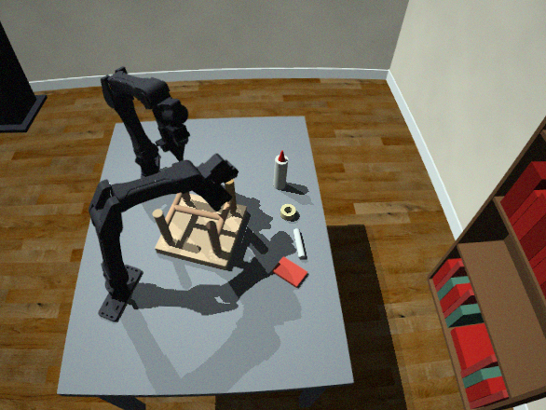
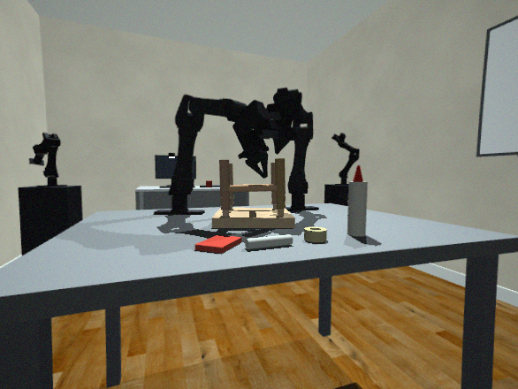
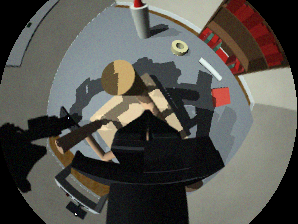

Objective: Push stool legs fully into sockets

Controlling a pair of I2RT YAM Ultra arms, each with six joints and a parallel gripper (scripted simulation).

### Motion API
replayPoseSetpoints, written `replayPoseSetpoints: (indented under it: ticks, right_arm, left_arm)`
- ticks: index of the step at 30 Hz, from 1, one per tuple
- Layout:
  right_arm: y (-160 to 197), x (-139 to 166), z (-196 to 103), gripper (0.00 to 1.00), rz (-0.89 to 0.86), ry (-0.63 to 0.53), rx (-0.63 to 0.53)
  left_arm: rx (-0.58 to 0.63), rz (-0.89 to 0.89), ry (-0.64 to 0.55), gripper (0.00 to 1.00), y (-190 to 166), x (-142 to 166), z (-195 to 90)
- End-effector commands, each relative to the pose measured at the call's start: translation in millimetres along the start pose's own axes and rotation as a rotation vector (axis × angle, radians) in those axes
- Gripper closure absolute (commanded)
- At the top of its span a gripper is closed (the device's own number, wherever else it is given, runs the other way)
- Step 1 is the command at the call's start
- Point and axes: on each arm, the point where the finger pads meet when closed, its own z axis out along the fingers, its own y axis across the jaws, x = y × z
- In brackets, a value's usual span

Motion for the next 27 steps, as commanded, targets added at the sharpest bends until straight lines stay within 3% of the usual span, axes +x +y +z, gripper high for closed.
replayPoseSetpoints:
  ticks: [1, 3, 4, 8, 9, 11, 14, 15, 17, 18, 20, 21, 25, 26, 27]
  right_arm:
    - [4, 15, -6, 1.00, 0.033, 0.169, 0.084]
    - [10, 26, 0, 1.00, 0.022, 0.224, 0.096]
    - [13, 8, -10, 1.00, 0.014, 0.178, 0.100]
    - [17, 13, -6, 1.00, 0.005, 0.204, 0.104]
    - [20, 9, 8, 1.00, -0.018, 0.165, 0.053]
    - [18, 7, 7, 1.00, -0.017, 0.166, 0.050]
    - [29, -9, -4, 1.00, -0.040, 0.099, 0.040]
    - [31, -31, -26, 1.00, -0.020, 0.059, 0.071]
    - [32, -32, -37, 1.00, -0.020, 0.033, 0.070]
    - [33, -50, -59, 1.00, -0.020, -0.037, 0.072]
    - [29, -49, -51, 1.00, -0.014, -0.019, 0.076]
    - [27, -70, -67, 1.00, -0.008, -0.088, 0.079]
    - [27, -69, -60, 1.00, -0.010, -0.073, 0.078]
    - [26, -96, -84, 1.00, -0.009, -0.177, 0.081]
    - [27, -97, -86, 1.00, -0.011, -0.184, 0.081]
  left_arm:
    - [-0.076, -0.129, 0.010, 1.00, -4, 7, -20]
    - [-0.081, -0.140, 0.014, 1.00, -7, 7, -21]
    - [-0.083, -0.142, 0.002, 1.00, -9, 8, -24]
    - [-0.082, -0.142, 0.050, 1.00, -11, 6, -12]
    - [-0.045, -0.080, 0.018, 1.00, -15, -1, -14]
    - [-0.053, -0.075, 0.002, 1.00, -14, 2, -21]
    - [-0.041, -0.073, -0.006, 1.00, -18, 2, -23]
    - [-0.056, -0.106, -0.001, 1.00, -16, 8, -14]
    - [-0.054, -0.105, 0.044, 1.00, -16, 12, -9]
    - [-0.060, -0.119, 0.035, 1.00, -12, 8, -6]
    - [-0.062, -0.122, 0.013, 1.00, -11, 3, -11]
    - [-0.062, -0.122, 0.017, 1.00, -11, 4, -11]
    - [-0.062, -0.122, 0.019, 1.00, -12, 5, -11]
    - [-0.063, -0.130, 0.029, 1.00, -9, 5, -7]
    - [-0.061, -0.125, 0.029, 1.00, -11, 5, -7]
